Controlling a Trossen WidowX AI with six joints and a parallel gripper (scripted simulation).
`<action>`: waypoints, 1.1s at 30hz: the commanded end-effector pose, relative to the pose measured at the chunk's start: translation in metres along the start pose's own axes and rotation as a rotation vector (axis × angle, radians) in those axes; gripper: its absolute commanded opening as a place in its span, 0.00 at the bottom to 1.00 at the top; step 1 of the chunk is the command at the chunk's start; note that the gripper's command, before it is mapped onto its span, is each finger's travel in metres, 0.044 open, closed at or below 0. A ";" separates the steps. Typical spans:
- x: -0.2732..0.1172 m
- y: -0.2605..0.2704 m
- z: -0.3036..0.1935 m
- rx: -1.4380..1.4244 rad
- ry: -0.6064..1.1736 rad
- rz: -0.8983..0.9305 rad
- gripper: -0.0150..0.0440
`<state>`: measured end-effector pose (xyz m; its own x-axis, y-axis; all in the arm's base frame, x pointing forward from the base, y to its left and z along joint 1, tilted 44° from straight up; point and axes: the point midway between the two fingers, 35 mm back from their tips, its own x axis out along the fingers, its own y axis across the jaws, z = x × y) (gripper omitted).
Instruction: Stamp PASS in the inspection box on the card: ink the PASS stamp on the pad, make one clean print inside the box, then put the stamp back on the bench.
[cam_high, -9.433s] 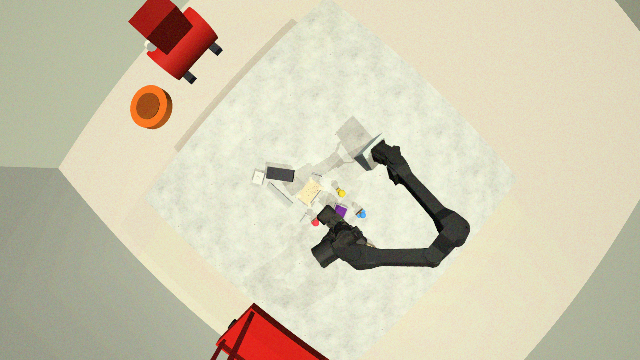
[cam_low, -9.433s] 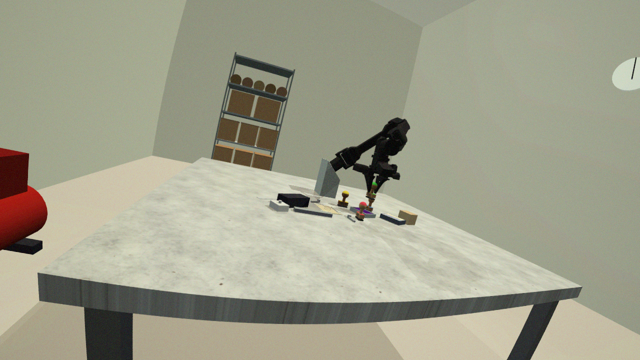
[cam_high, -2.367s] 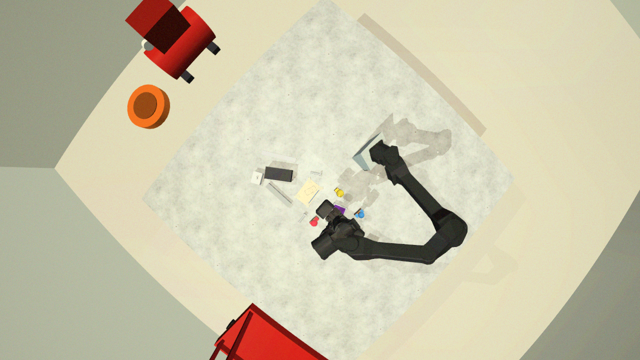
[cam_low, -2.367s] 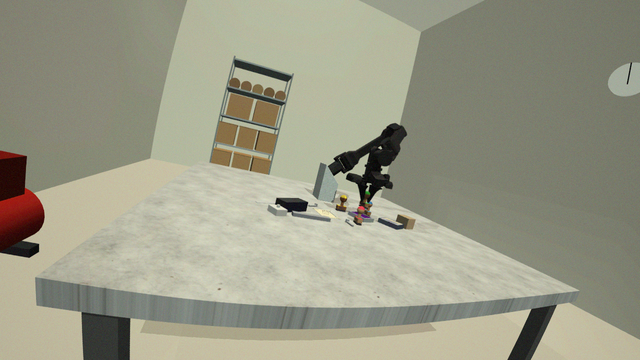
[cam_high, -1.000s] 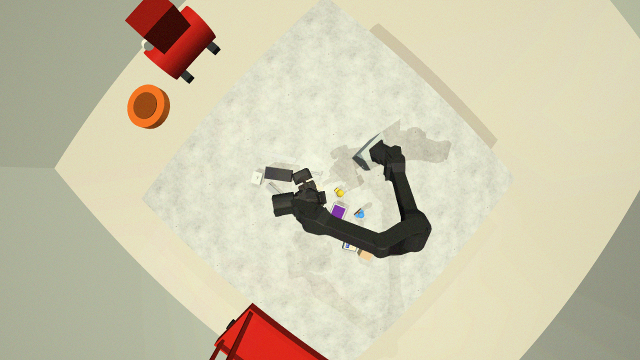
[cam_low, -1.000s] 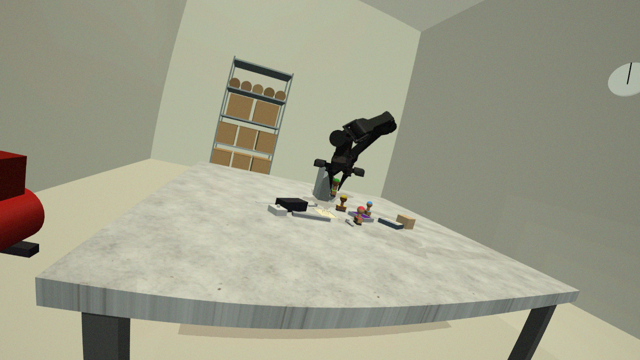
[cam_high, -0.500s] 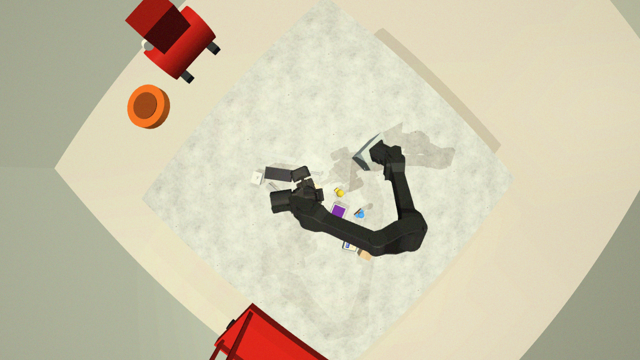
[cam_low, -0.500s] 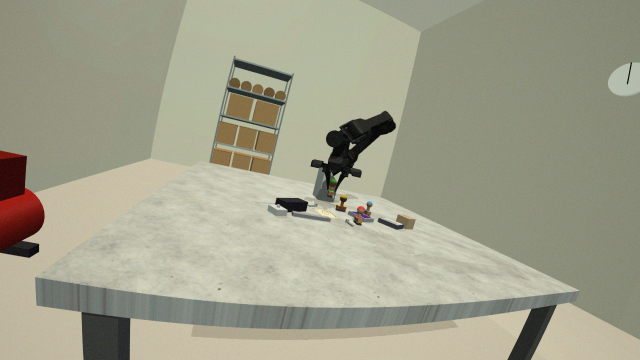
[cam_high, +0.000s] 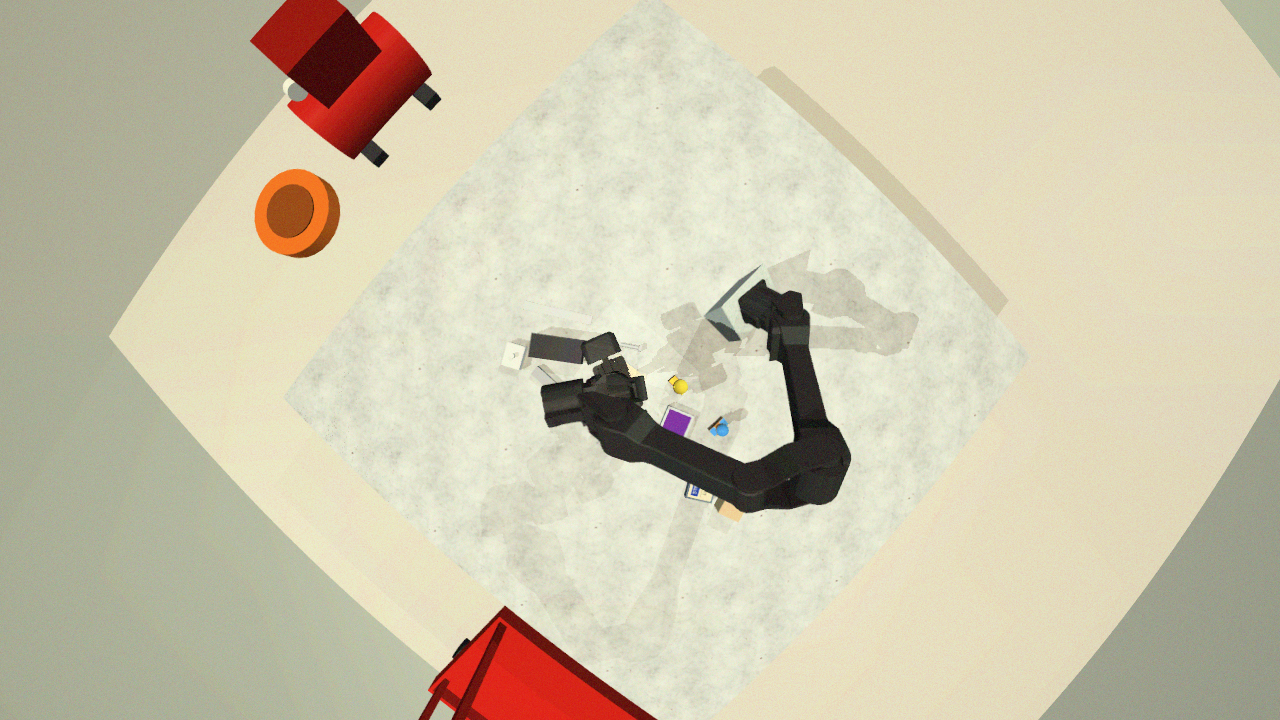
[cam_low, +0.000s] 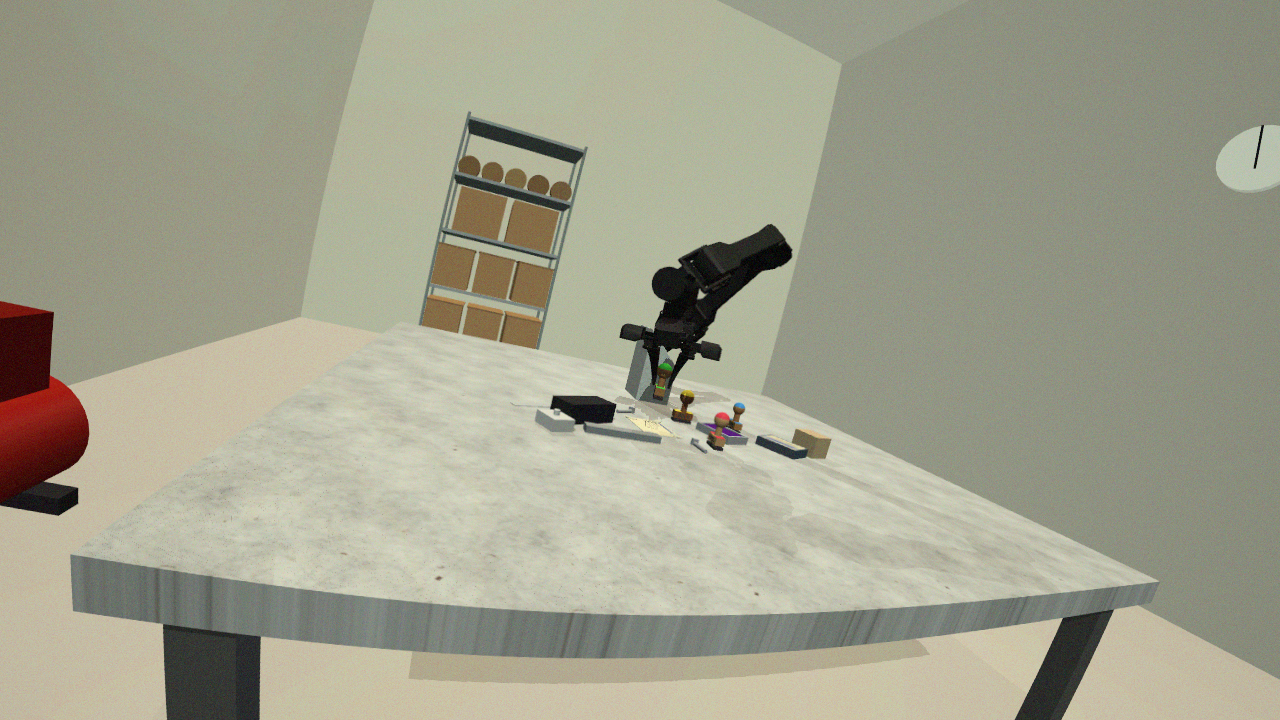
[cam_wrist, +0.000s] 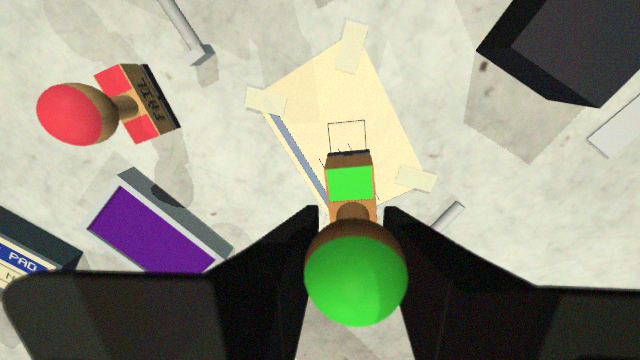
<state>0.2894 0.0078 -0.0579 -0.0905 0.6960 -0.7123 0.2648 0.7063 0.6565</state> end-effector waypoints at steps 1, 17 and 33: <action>0.003 0.000 0.000 0.007 -0.002 0.004 0.25; 0.014 0.000 0.001 0.007 -0.004 0.004 0.25; 0.024 0.000 0.001 0.007 -0.005 0.004 0.25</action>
<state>0.2878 0.0228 -0.0741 -0.0870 0.6954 -0.7133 0.2646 0.7065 0.6564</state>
